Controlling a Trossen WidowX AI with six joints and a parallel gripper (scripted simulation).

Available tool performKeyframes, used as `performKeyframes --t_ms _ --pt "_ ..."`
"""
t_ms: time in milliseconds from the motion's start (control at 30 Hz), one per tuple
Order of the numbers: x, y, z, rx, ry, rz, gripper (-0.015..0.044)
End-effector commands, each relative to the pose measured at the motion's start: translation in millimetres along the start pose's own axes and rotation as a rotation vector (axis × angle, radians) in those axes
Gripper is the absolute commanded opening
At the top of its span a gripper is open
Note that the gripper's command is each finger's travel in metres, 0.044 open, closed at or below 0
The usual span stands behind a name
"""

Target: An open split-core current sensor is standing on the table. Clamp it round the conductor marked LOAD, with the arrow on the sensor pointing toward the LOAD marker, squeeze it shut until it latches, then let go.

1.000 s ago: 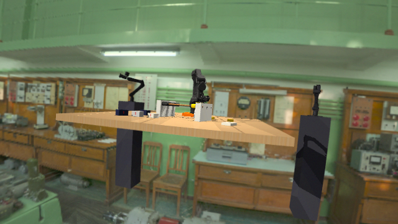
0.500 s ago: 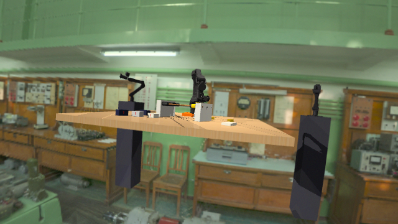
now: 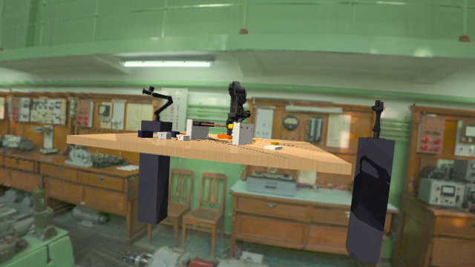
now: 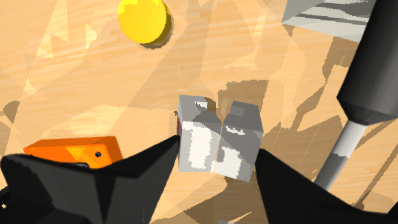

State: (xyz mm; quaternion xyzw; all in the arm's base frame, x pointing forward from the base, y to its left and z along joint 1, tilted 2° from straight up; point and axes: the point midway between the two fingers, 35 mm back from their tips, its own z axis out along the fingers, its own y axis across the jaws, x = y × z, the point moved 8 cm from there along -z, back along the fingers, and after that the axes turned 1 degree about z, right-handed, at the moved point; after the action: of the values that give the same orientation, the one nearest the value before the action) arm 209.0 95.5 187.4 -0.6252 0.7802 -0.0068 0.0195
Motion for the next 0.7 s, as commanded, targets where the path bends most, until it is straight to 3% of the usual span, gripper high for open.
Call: performKeyframes --t_ms 0,667 --pt "-1.5 -2.4 -22.0 0.007 -0.006 -0.002 0.0" --pt "-0.1 -3.4 -90.2 0.005 -0.007 0.001 0.0"
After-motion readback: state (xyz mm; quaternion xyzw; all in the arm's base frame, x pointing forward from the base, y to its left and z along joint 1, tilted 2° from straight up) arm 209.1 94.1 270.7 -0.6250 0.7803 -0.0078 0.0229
